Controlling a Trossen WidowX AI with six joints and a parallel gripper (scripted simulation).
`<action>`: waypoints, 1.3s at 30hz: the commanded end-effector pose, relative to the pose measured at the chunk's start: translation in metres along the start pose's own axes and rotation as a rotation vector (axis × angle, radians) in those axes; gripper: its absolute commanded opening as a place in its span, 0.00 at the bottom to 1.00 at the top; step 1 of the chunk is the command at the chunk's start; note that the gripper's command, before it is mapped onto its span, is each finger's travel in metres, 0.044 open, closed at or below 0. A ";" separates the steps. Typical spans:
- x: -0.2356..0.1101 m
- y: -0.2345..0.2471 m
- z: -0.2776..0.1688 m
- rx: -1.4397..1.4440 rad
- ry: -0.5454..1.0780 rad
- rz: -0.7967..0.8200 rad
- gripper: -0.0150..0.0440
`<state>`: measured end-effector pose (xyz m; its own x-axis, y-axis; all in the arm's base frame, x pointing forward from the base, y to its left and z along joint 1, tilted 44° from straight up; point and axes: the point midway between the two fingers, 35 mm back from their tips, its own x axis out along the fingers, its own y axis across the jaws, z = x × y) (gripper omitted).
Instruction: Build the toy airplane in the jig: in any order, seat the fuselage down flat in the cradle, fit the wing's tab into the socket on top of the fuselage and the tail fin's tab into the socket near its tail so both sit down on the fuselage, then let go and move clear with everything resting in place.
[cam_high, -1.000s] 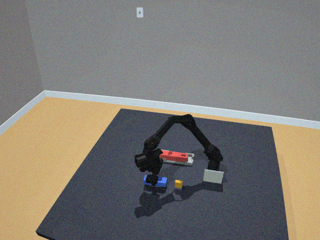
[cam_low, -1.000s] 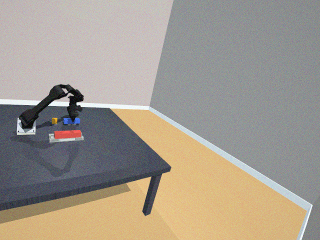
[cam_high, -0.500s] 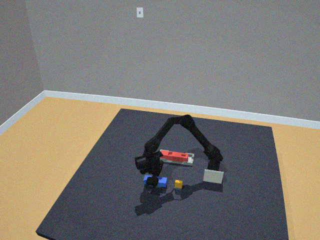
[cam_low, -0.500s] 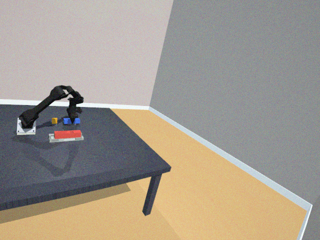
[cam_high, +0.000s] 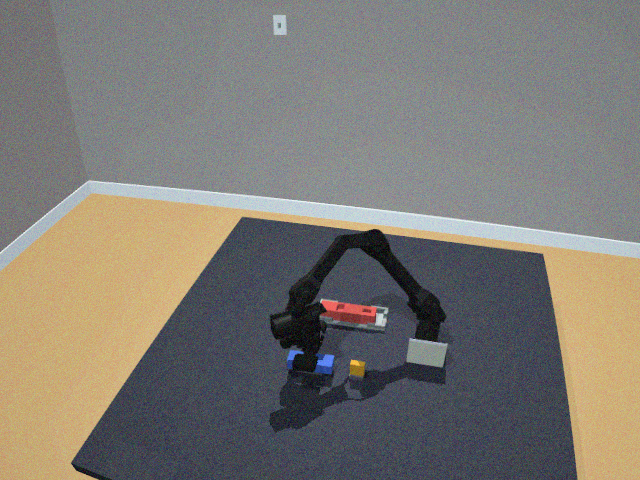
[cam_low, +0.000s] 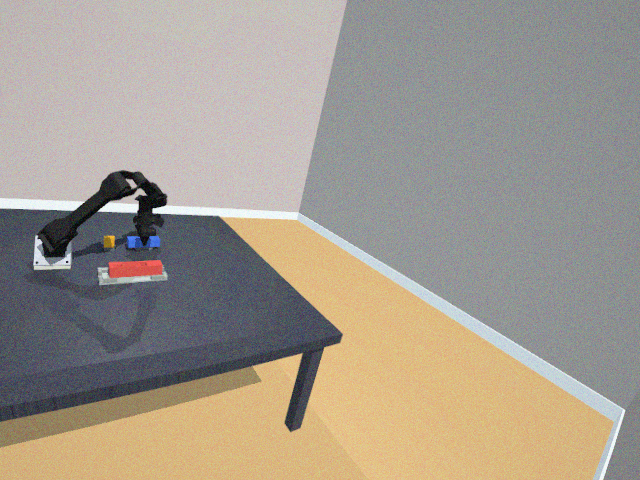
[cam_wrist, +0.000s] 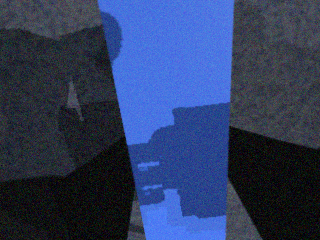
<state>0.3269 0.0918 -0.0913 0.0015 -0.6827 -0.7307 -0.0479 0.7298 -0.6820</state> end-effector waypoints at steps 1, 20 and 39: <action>-0.009 0.005 0.002 -0.007 -0.023 0.018 0.25; -0.062 0.009 0.006 -0.011 -0.026 0.029 0.25; -0.122 0.002 0.001 -0.003 -0.001 0.004 0.25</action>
<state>0.3297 0.1694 -0.0106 0.0048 -0.6789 -0.7342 -0.0521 0.7331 -0.6781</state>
